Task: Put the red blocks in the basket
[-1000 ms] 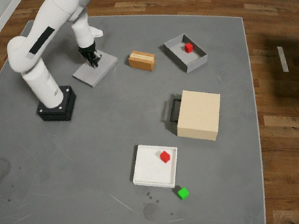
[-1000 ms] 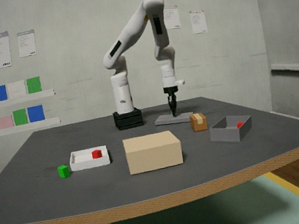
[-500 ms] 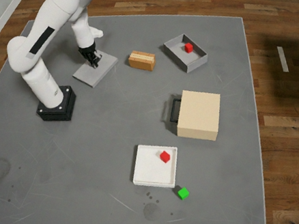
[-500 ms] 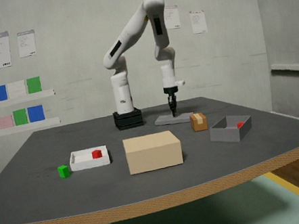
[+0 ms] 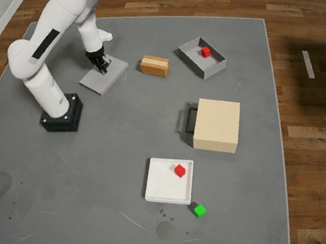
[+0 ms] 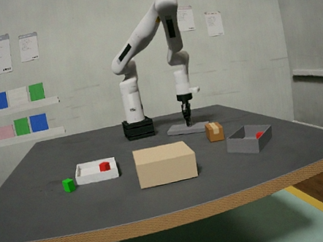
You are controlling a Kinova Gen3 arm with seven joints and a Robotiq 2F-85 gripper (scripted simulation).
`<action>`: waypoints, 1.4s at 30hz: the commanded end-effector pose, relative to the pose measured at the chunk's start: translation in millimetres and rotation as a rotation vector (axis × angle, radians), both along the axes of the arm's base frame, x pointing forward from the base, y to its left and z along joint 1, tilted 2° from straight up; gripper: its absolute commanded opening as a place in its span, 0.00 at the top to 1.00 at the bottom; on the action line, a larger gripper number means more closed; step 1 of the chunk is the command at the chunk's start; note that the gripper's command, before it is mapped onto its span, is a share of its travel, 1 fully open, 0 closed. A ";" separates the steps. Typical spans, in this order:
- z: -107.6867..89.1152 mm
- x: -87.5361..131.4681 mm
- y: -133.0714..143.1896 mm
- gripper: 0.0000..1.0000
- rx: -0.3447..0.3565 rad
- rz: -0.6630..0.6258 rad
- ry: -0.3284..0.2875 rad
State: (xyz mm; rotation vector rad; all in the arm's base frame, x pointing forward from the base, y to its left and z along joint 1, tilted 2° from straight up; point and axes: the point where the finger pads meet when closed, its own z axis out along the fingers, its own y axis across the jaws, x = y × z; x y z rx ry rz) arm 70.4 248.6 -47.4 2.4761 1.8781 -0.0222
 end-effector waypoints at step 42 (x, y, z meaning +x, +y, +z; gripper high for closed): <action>0.3 0.1 0.3 0.60 0.001 0.000 -0.001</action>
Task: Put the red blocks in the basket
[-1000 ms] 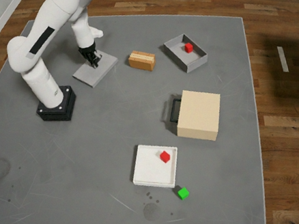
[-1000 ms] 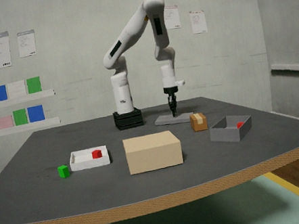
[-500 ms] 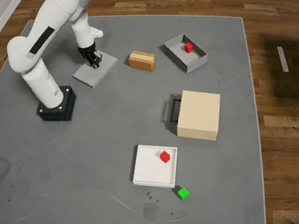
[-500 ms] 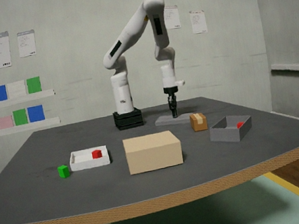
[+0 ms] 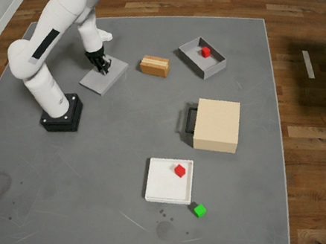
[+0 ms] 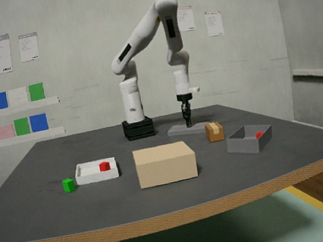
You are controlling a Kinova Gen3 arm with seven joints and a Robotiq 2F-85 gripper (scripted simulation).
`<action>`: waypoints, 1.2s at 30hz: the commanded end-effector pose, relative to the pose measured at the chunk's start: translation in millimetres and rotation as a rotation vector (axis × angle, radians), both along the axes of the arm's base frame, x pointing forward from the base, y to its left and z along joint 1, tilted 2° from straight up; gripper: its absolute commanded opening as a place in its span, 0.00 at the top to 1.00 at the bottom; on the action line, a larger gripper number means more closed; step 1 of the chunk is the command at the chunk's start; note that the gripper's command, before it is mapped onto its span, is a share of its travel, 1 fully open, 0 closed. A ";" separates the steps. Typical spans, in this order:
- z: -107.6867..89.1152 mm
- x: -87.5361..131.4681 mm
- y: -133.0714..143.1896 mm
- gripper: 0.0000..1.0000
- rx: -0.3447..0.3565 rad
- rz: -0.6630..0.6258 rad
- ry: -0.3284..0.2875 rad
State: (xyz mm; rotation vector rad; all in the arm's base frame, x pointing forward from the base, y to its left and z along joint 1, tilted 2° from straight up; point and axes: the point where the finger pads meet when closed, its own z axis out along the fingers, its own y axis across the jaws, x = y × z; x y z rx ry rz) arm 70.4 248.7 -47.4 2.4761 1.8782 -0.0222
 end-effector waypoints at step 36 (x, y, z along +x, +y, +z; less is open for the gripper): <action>32.8 -0.2 1.4 0.60 0.001 0.000 -0.001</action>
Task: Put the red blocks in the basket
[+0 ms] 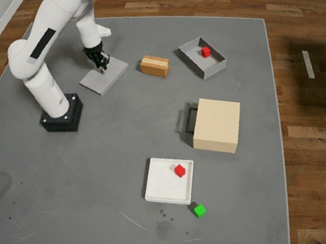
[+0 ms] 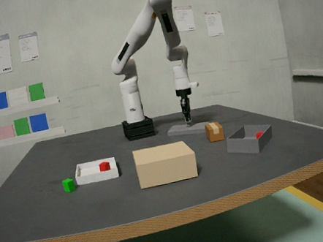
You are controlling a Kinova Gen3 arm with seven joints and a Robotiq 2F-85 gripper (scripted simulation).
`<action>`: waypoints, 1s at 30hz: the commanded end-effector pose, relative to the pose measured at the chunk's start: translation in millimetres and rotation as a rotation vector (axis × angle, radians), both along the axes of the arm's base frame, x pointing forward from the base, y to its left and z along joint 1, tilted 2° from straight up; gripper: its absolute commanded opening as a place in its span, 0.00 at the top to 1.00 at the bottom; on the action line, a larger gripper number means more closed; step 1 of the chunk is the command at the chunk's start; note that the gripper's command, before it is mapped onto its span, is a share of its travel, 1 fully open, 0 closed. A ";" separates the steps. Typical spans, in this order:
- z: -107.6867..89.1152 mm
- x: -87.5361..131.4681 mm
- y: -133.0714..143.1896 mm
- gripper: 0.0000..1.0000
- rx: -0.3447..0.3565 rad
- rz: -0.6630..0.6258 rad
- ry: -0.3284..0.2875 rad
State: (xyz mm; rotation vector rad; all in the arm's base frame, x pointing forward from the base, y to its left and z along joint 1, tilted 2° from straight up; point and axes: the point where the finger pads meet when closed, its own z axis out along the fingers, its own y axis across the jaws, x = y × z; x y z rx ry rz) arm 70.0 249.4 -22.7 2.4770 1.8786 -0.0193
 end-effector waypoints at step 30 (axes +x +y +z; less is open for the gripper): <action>91.9 -0.6 3.6 0.60 -0.001 0.000 0.000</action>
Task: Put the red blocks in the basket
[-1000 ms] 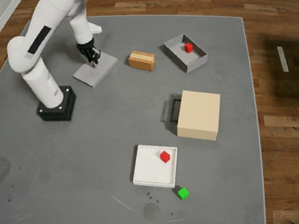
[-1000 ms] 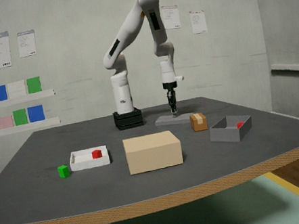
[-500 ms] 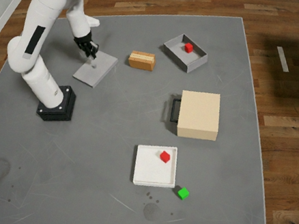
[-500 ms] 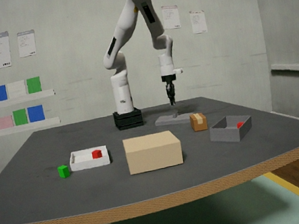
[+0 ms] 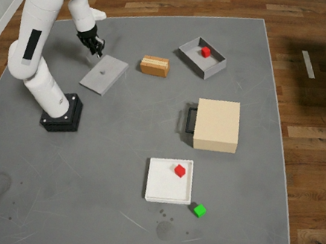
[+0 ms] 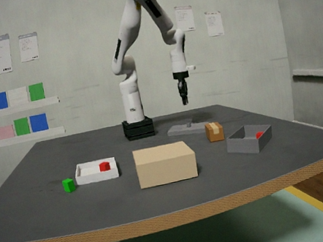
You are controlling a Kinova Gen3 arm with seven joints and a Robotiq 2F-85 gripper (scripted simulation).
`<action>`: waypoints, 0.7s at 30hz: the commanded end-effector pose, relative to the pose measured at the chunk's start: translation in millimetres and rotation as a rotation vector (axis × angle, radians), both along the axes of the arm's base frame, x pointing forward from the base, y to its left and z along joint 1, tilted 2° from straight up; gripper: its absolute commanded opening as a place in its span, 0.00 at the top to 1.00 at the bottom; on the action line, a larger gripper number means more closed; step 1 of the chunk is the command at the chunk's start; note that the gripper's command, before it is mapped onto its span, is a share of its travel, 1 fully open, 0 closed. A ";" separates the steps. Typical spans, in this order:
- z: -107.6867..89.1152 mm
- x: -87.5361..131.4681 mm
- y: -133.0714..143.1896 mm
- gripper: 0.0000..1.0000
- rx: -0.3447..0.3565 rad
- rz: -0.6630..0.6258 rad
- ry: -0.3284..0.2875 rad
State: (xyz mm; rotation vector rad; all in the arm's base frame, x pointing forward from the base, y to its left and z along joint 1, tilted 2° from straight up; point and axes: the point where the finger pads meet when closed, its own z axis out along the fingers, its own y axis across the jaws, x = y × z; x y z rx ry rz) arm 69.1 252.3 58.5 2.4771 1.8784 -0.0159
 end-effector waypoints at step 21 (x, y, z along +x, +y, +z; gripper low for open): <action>40.2 0.0 1.7 0.60 -0.002 0.000 0.002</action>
